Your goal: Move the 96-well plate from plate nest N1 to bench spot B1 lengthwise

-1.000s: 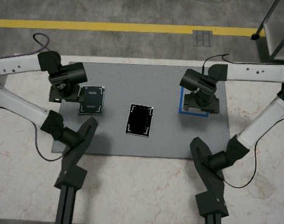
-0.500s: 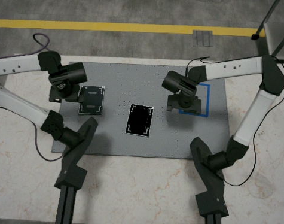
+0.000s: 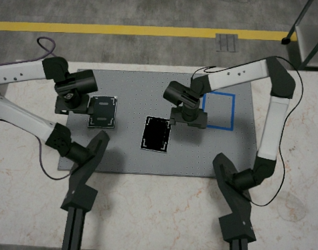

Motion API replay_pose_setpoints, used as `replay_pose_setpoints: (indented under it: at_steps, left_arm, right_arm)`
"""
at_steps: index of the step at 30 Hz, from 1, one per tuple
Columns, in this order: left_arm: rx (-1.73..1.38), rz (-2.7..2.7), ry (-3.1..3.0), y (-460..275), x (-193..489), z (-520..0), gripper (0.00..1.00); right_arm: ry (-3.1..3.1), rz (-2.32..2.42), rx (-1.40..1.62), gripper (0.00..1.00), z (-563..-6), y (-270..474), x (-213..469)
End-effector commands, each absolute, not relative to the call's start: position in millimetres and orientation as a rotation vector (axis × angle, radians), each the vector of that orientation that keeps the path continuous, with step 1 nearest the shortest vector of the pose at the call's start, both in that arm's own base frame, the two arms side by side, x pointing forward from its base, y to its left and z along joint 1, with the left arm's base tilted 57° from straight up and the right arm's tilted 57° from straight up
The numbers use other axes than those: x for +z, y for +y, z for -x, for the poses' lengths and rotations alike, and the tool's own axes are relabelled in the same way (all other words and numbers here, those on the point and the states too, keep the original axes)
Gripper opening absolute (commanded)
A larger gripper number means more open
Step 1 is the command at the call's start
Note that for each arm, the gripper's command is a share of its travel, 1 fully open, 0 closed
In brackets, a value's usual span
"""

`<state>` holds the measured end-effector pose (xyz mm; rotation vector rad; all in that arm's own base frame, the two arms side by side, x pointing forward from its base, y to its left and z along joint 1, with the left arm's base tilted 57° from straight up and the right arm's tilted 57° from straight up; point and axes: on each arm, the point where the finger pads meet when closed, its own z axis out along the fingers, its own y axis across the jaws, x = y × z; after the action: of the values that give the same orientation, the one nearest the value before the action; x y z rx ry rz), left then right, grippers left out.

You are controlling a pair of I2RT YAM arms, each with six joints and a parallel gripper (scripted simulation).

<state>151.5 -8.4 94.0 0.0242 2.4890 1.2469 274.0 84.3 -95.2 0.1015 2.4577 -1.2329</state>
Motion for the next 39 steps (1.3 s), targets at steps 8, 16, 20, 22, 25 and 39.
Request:
replay_pose_setpoints:
  at_steps: [8,16,20,22,25,39]
  left_arm:
    - [1.249,-0.026,2.489,-9,95,-150,1.0]
    - [1.249,-0.026,2.489,-9,95,-150,1.0]
    - [1.249,-0.026,2.489,-9,95,-150,1.0]
    - [1.249,-0.026,2.489,-9,95,-150,1.0]
    - [1.249,-0.026,2.489,-9,95,-150,1.0]
    - [1.249,-0.026,2.489,-9,95,-150,1.0]
  right_arm:
    - [2.455,-0.137,-1.206,1.0,-295,95,-137]
    - [2.455,-0.136,-1.213,1.0,-306,103,-174]
    - [2.457,-0.129,-1.235,1.0,-307,103,-181]
    - [2.458,-0.126,-1.236,1.0,-310,106,-190]
    - [2.458,-0.121,-1.234,1.0,-314,111,-204]
    - [2.451,-0.145,-1.195,1.0,-327,123,-211]
